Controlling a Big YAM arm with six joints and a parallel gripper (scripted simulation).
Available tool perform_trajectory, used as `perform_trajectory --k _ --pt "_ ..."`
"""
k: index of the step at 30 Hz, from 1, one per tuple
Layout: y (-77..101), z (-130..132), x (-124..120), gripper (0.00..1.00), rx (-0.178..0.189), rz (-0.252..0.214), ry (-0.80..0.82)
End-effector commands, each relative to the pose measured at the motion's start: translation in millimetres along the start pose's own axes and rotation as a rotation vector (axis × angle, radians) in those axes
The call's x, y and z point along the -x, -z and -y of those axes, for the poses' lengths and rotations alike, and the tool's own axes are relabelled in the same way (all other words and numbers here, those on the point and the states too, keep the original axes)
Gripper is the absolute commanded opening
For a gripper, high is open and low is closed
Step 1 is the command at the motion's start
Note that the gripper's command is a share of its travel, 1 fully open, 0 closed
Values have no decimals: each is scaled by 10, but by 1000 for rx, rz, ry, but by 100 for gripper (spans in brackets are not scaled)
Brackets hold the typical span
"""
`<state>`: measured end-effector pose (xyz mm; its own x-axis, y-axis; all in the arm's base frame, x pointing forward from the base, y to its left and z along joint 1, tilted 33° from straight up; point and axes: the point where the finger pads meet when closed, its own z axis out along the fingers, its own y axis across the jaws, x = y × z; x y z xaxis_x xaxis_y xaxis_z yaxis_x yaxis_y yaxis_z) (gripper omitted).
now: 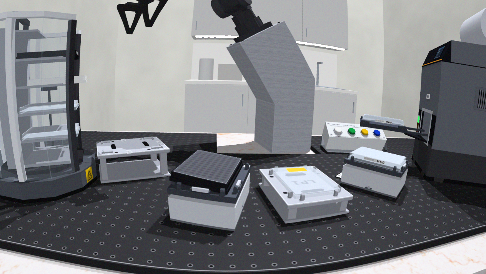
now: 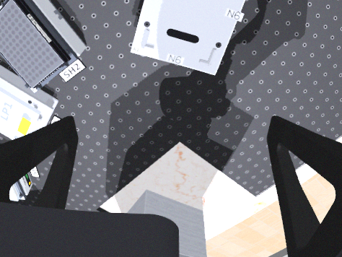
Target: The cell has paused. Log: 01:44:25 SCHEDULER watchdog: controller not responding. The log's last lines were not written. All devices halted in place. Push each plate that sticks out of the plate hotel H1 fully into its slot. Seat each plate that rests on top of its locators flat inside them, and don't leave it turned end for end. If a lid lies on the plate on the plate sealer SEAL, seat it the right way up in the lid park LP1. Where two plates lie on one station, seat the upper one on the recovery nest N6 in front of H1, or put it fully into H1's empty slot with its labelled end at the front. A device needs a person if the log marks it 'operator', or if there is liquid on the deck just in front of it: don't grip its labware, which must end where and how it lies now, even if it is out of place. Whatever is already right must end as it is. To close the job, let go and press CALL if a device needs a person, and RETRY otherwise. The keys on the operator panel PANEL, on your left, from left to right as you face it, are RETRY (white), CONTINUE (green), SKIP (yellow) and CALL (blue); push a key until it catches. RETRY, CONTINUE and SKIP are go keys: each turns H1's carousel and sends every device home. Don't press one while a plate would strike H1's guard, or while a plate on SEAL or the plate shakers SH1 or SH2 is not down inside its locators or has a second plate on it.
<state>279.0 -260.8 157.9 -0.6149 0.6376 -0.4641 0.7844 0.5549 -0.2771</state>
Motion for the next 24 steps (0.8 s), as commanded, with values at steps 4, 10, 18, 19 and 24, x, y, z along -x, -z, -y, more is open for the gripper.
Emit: perform_trajectory --k 4,10,18,19,24 --pt "150 292 260 100 3 51 -6" --pt "73 209 96 100 -10 141 -15" --pt "75 211 96 100 -28 271 -74" --pt "75 211 96 100 -31 293 -83" --pt "75 212 94 100 -48 400 -116"
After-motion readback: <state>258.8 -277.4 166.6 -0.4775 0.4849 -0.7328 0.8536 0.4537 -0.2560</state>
